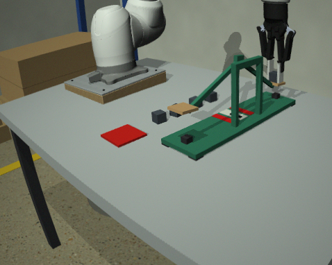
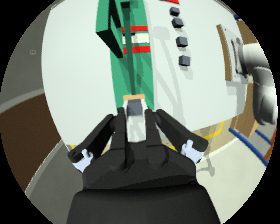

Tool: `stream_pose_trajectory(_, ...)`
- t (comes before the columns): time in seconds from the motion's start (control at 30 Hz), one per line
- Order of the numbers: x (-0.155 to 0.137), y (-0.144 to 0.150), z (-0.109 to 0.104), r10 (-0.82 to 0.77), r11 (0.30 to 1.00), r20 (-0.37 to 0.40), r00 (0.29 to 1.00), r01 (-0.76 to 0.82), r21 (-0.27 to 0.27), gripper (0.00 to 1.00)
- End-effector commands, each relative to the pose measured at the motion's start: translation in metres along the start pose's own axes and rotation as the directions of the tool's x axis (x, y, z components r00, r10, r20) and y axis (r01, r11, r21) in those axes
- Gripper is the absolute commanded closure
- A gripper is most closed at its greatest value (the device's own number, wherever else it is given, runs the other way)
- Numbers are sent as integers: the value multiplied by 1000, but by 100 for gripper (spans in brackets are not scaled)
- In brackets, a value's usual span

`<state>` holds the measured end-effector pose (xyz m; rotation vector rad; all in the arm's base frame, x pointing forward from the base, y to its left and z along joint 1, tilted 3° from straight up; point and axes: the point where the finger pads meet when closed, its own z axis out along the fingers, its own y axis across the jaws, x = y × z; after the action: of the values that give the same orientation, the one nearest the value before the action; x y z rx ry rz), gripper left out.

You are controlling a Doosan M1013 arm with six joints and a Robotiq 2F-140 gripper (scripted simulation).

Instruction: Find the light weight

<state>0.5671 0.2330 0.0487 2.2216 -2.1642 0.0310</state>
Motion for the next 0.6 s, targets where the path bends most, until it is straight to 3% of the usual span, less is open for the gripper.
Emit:
stream_pose_trajectory(0.0,0,0,0,0,1000,0,1000,0,0,76)
stream_pose_trajectory(0.57,7,0,10,0,1000,0,1000,0,0,76)
